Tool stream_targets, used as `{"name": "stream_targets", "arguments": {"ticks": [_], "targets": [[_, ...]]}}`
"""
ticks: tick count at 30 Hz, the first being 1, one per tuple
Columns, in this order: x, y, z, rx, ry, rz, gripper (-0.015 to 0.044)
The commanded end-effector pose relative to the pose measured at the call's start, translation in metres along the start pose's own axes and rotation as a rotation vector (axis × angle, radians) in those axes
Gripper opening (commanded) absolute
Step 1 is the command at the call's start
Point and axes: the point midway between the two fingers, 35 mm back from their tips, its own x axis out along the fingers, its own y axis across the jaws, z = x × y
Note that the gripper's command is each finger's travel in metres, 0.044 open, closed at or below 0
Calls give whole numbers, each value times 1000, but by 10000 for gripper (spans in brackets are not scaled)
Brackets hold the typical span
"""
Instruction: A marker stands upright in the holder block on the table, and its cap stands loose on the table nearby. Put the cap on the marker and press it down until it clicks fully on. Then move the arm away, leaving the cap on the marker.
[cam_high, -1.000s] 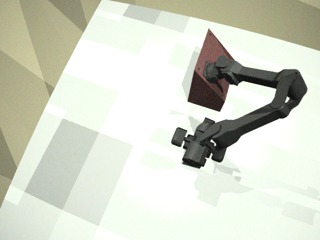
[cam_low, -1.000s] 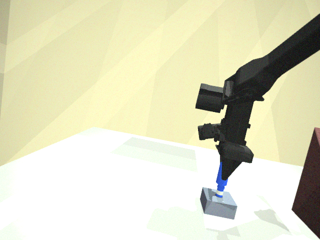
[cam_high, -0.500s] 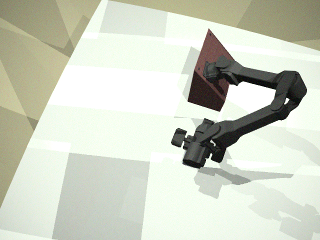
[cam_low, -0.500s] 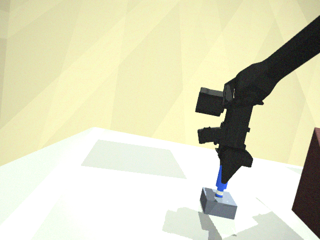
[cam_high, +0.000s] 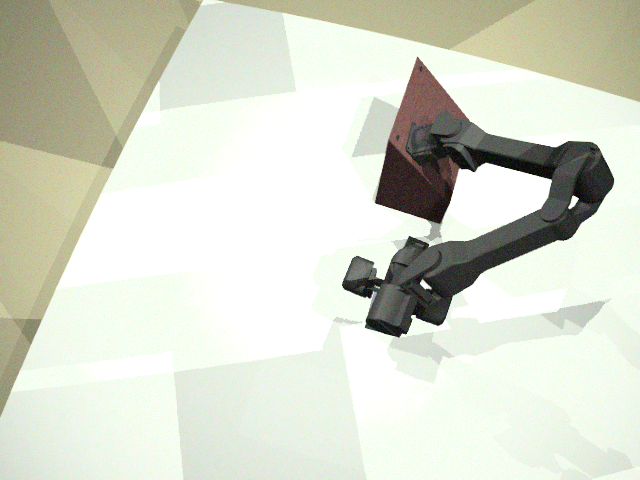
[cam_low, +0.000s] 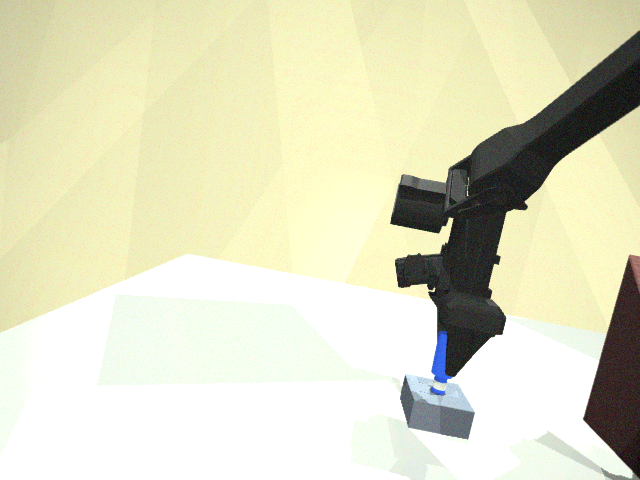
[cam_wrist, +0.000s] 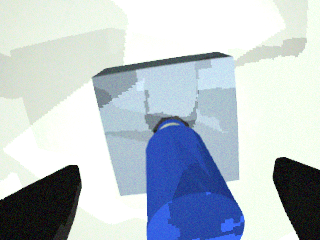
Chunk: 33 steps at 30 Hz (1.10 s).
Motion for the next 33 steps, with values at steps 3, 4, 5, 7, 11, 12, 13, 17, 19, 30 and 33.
{"name": "stream_targets", "arguments": {"ticks": [3,4,5,7,11,12,13,17,19,30,33], "targets": [[-21,-1,2,0,-1,-5,440],[-37,-2,3,0,-1,-6,440],[-53,-2,2,0,-1,-6,440],[-73,-1,1,0,0,-3,440],[-75,-1,0,0,0,-3,440],[-75,-1,0,0,0,-3,440],[-75,-1,0,0,0,-3,440],[-67,-3,2,-101,-1,0,361],[-66,-3,2,-116,-1,1,309],[-66,-3,2,-116,-1,1,20],[-66,-3,2,-116,-1,1,0]]}}
